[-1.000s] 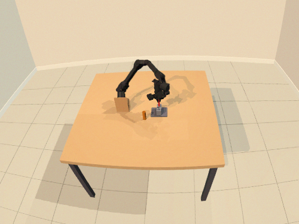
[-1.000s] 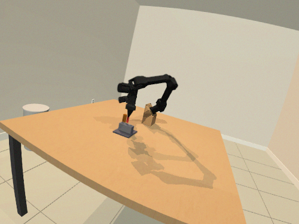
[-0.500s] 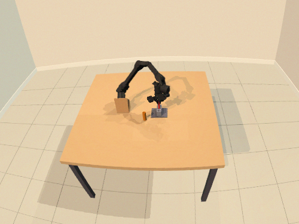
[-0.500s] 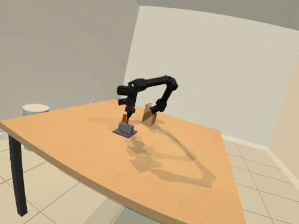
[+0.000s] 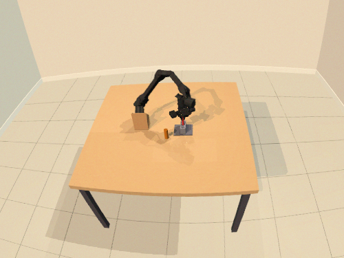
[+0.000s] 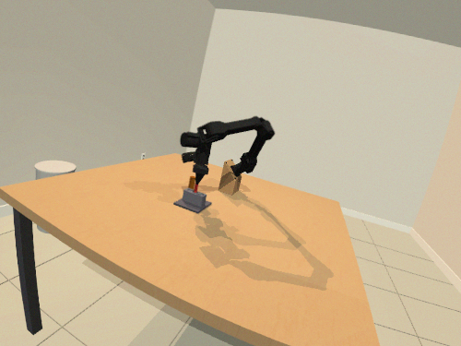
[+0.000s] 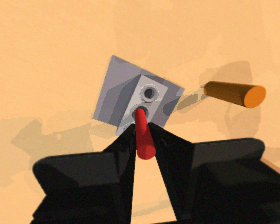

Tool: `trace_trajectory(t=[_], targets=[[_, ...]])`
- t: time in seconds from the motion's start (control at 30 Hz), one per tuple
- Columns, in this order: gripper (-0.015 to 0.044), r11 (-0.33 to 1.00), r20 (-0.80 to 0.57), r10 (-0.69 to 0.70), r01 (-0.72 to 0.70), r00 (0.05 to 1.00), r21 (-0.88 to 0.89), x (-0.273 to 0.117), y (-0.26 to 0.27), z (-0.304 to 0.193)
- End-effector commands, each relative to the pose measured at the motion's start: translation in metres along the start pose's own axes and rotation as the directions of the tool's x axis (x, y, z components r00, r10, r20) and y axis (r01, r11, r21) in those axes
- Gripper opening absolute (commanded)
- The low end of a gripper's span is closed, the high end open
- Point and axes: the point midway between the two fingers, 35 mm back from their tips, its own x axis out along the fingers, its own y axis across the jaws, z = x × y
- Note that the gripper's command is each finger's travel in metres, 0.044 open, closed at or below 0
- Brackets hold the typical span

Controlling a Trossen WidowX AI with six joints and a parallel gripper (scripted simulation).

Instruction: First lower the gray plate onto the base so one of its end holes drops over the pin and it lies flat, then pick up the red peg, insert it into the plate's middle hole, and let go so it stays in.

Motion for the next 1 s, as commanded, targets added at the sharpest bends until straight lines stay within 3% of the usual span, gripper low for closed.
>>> trace_trajectory(t=[0.0, 0.8, 0.97], targets=[[0.0, 1.0, 0.0, 0.0, 0.0, 1.0, -0.001, 0.0009, 0.0004, -0.0003], [0.0, 1.0, 0.001, -0.001, 0.001, 1.0, -0.004, 0.0017, 0.0, -0.0001], [0.0131, 1.0, 0.001, -0.001, 0.001, 1.0, -0.004, 0.0017, 0.0, -0.0001]])
